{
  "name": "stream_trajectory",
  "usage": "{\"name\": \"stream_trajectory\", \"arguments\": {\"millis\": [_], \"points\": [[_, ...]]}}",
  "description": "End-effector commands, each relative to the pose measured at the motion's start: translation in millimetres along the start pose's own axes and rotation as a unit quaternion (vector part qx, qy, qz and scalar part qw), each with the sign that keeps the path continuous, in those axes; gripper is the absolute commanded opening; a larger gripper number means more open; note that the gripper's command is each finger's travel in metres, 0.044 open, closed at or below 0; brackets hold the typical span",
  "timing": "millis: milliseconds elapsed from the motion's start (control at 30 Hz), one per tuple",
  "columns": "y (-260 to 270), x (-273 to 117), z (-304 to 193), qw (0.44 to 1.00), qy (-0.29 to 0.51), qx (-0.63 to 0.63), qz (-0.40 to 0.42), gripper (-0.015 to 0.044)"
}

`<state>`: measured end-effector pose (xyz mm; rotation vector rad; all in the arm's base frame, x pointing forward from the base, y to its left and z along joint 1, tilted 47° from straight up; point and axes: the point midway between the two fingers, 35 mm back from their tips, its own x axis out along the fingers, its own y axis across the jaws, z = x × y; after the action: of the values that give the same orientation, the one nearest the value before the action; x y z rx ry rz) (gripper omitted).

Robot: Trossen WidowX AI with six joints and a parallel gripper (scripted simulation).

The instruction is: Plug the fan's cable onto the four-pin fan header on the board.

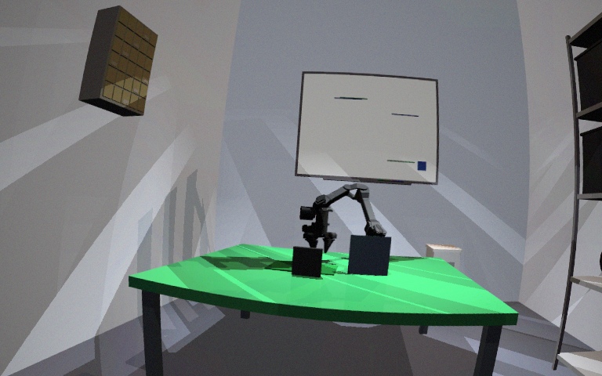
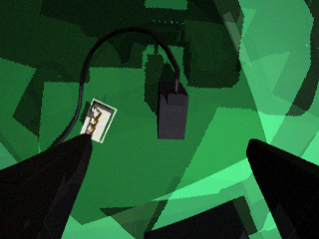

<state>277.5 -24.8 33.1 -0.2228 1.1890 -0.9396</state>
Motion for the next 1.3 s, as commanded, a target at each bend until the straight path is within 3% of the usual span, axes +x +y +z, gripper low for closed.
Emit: {"name": "stream_trajectory", "arguments": {"millis": [0,1167,1267], "points": [[-1,6,-1,1.0,0.0,-0.004,-0.003,0.044],[-2,52,-1,1.0,-0.001,-0.004,-0.004,0.044],[-2,50,0,1.0,-0.002,0.001,-0.001,0.0361]]}}
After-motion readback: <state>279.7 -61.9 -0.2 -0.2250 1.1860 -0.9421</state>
